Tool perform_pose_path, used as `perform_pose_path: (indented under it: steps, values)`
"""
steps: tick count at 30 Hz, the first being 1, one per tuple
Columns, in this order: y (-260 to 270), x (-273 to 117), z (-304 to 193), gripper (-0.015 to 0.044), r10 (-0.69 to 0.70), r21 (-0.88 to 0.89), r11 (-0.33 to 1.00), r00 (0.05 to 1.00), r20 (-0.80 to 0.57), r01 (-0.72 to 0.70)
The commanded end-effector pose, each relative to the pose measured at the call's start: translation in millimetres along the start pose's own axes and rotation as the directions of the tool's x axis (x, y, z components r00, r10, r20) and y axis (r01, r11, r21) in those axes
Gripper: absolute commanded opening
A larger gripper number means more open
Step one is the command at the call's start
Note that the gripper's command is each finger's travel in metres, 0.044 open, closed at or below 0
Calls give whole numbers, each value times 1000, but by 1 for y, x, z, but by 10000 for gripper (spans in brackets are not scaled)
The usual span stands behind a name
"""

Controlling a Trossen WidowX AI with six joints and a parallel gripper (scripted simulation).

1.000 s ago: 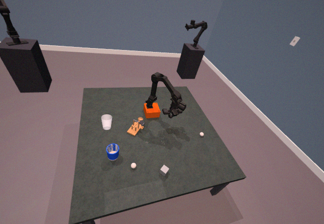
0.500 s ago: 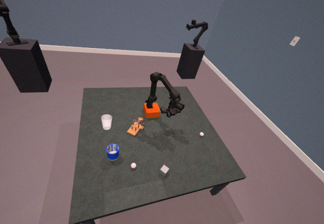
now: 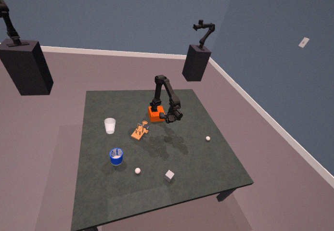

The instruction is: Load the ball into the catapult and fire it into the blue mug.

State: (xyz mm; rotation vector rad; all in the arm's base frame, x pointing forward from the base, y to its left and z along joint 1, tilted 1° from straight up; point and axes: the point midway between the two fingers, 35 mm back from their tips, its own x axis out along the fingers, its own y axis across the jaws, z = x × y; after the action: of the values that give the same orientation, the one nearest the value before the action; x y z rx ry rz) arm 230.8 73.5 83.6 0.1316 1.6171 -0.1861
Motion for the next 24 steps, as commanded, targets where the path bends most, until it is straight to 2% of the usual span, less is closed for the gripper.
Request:
perform_pose_path:
  steps: [1, 24]
  values:
    - [-18, 4, 5, 0, -5, 41, 999, 1000, -23, 6]
    - [-110, 19, 9, 0, 26, 235, 972, 991, -134, 6]
